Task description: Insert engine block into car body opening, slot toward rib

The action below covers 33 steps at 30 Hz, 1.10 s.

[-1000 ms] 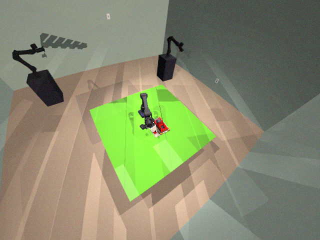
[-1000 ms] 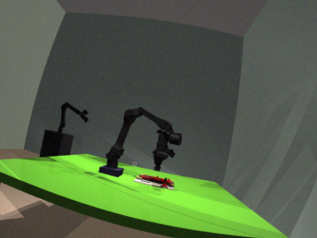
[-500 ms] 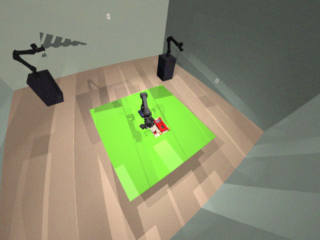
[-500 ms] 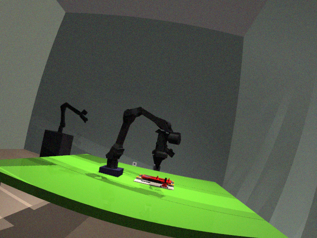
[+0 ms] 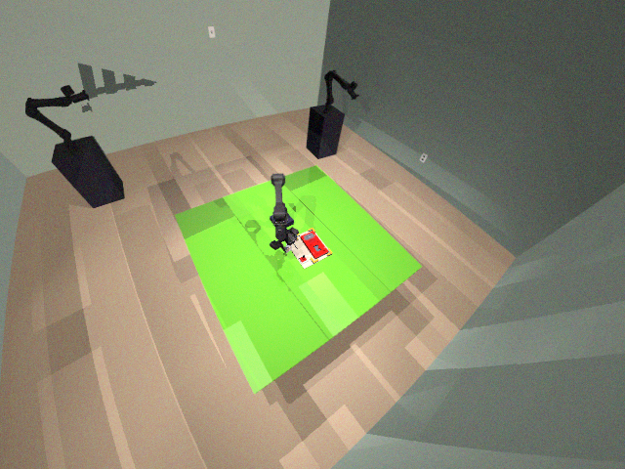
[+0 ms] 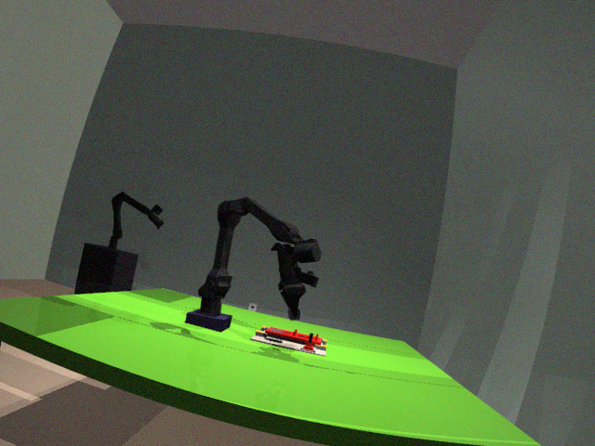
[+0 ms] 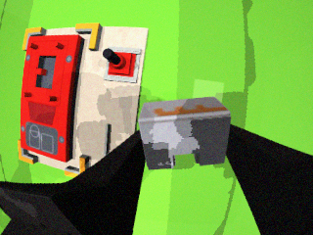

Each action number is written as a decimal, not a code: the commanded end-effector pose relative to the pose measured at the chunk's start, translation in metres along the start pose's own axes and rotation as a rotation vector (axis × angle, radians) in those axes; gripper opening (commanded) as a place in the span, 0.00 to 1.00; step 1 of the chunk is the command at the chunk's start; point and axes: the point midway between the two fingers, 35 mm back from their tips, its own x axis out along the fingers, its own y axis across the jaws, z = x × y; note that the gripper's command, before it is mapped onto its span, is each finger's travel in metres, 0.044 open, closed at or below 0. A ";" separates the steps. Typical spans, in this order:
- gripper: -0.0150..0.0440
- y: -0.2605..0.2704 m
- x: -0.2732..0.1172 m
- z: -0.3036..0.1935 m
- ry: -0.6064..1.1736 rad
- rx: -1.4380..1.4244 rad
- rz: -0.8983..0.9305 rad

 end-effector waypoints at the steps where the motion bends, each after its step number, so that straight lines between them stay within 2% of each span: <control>1: 0.25 0.000 0.000 -0.004 -0.109 -0.004 0.000; 15: 0.25 0.000 0.004 -0.019 -0.550 -0.012 -0.004; 26: 0.25 0.000 0.016 -0.027 -0.667 -0.015 -0.005; 33: 0.25 0.000 0.032 -0.033 -0.672 -0.015 -0.005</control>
